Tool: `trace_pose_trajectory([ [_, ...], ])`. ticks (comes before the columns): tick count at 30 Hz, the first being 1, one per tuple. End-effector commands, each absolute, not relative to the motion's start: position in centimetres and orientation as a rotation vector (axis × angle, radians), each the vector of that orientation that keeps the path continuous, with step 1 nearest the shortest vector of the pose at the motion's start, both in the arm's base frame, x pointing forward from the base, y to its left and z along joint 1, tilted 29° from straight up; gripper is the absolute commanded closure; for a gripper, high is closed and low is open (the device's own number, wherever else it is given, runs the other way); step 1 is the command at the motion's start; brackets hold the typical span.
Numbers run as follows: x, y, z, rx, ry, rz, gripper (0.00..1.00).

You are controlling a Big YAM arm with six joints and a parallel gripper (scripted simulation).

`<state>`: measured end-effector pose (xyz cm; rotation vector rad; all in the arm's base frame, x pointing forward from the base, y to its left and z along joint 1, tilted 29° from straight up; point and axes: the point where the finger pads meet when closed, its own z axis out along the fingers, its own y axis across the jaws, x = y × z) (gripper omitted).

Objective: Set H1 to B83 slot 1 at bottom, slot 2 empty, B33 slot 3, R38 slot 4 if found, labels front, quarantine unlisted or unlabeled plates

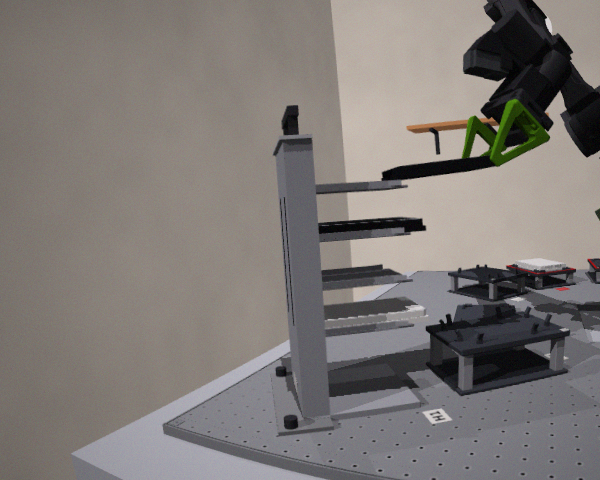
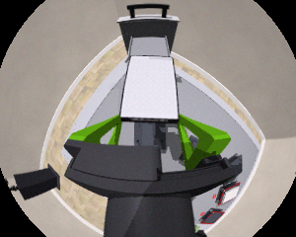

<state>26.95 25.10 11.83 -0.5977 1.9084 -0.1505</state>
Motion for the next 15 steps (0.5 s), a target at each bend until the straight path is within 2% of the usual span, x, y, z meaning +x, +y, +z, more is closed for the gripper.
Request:
trace_pose_trajectory([
  [1, 28.2, 26.5, 13.6, -0.571, 1.878, -0.126, 0.14],
  [15, 29.5, 27.4, 14.6, -0.562, 1.871, -0.118, 0.14],
])
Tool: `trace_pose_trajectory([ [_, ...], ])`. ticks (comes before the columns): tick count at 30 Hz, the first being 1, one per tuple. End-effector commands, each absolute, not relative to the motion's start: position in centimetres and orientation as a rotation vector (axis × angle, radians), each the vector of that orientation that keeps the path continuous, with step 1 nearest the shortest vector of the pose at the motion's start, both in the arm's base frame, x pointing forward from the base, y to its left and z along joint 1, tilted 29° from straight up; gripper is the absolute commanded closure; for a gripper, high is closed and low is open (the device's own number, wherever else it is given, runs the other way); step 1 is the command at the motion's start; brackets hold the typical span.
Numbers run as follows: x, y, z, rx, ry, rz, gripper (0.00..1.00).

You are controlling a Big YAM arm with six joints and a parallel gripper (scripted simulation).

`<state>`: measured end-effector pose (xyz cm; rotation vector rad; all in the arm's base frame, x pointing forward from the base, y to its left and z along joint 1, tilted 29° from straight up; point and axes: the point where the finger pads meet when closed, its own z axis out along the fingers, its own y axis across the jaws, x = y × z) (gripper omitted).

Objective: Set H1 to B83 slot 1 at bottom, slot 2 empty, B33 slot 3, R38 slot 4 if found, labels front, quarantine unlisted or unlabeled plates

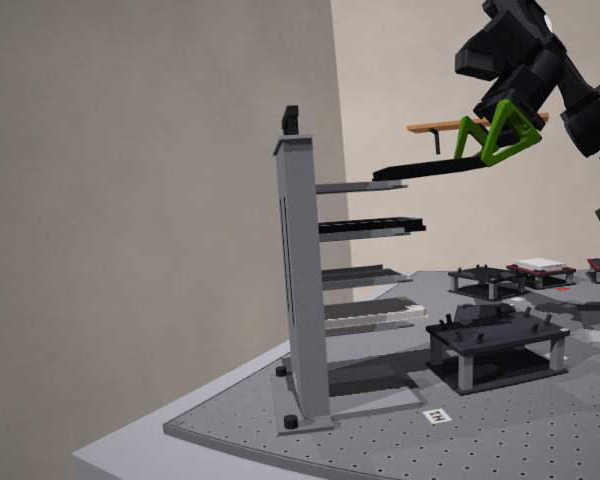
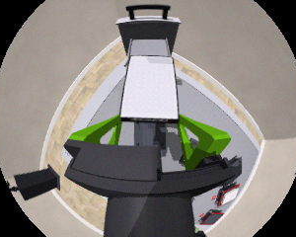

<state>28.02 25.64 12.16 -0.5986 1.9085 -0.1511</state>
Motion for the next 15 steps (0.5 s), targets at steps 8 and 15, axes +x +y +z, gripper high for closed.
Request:
trace_pose_trajectory([
  [8, 28.78, 26.88, 13.78, -0.580, 1.882, -0.123, 0.14],
  [15, 28.78, 26.88, 13.76, -0.580, 1.882, -0.123, 0.14],
])
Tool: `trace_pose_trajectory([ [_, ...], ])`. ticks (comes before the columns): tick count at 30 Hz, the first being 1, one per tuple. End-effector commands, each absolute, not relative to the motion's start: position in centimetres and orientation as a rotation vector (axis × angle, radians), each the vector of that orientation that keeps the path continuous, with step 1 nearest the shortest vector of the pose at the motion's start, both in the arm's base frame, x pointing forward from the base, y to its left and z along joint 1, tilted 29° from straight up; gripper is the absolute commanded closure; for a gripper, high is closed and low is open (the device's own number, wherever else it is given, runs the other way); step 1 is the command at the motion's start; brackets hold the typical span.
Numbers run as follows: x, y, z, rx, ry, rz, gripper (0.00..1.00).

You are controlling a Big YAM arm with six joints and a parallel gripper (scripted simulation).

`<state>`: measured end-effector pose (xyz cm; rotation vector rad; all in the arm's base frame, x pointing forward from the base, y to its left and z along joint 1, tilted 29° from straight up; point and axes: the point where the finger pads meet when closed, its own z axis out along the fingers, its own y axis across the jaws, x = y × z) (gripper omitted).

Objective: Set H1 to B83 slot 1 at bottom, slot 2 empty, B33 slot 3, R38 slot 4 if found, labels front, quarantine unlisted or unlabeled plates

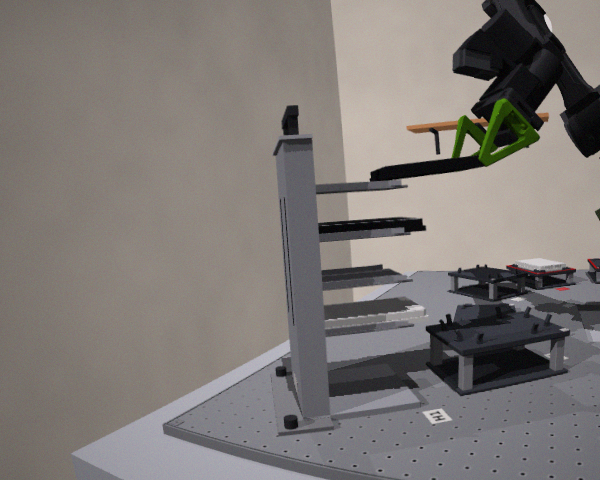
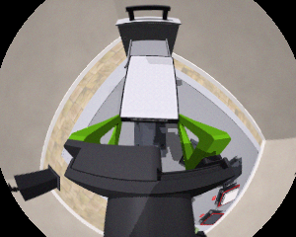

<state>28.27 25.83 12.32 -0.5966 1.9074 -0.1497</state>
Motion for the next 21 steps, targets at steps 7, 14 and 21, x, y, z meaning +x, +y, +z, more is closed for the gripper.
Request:
trace_pose_trajectory([
  [7, 28.8, 26.9, 13.8, -0.580, 1.882, -0.123, 0.14],
  [14, 29.8, 27.3, 14.3, -0.568, 1.874, -0.124, 0.14],
  [21, 30.3, 27.6, 14.6, -0.564, 1.870, -0.120, 0.14],
])
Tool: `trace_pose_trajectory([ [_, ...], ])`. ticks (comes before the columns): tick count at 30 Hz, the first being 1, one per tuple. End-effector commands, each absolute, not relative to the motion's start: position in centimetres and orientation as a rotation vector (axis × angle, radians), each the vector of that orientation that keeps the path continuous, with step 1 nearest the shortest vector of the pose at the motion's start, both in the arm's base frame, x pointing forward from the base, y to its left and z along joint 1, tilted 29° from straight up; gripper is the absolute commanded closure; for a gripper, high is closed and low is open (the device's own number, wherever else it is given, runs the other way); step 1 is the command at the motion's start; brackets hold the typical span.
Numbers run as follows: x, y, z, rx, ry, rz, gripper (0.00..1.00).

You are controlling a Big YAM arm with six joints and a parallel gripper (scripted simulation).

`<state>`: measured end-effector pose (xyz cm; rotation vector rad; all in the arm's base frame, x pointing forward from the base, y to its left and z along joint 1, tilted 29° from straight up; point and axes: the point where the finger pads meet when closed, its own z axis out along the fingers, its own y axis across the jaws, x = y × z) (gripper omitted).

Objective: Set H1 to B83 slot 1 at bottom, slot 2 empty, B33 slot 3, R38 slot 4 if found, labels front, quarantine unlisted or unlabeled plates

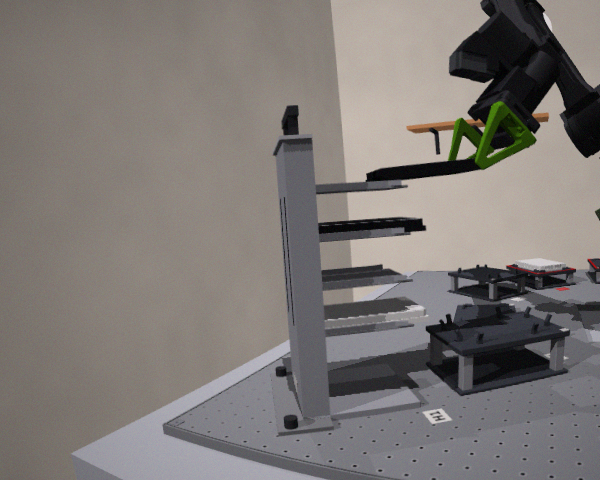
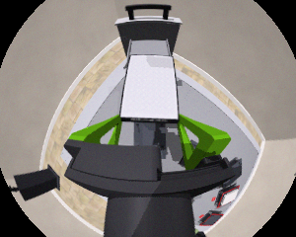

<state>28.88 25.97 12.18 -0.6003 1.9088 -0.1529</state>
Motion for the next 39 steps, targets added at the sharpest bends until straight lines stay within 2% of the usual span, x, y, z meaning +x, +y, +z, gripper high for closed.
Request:
trace_pose_trajectory([
  [1, 30.4, 27.7, 14.6, -0.563, 1.870, -0.119, 0.14],
  [4, 29.4, 26.4, 12.5, -0.599, 1.893, -0.149, 0.14],
  [10, 30.9, 27.9, 14.6, -0.564, 1.869, -0.120, 0.14],
  [21, 30.6, 26.9, 12.8, -0.594, 1.889, -0.146, 0.14],
  [39, 32.3, 28.1, 14.1, -0.571, 1.873, -0.129, 0.14],
])
